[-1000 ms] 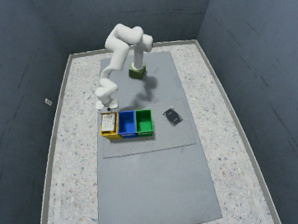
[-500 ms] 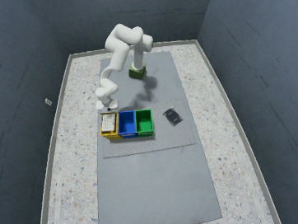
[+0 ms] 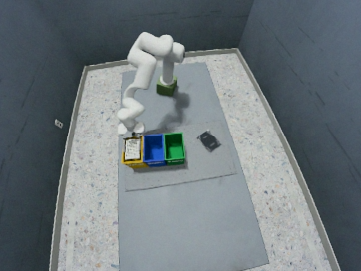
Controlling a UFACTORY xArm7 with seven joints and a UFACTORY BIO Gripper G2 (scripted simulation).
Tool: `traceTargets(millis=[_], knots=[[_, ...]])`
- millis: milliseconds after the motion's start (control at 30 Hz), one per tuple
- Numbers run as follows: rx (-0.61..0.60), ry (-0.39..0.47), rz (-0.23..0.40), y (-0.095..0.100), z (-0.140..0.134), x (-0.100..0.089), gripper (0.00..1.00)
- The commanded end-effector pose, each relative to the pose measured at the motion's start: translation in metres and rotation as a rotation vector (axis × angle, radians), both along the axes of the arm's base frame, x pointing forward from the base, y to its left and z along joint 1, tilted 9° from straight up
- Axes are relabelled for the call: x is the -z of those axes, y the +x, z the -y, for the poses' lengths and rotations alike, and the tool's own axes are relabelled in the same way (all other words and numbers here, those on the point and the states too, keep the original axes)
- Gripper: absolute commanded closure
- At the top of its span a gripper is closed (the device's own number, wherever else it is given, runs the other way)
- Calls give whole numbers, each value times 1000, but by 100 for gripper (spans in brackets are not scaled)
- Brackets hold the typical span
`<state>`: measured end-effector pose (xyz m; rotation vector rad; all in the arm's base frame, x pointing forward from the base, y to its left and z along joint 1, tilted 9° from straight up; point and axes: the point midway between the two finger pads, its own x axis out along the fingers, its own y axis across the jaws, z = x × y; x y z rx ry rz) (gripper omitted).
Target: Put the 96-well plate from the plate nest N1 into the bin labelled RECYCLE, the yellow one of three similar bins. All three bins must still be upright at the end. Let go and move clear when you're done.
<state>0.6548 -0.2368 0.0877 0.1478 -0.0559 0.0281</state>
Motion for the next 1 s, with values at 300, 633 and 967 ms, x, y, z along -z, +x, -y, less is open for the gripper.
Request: traceTargets(millis=[300,633,967], knots=[[1,-2,3,1,0,7,100],[1,-2,3,1,0,7,100],[1,-2,3,1,0,7,82]])
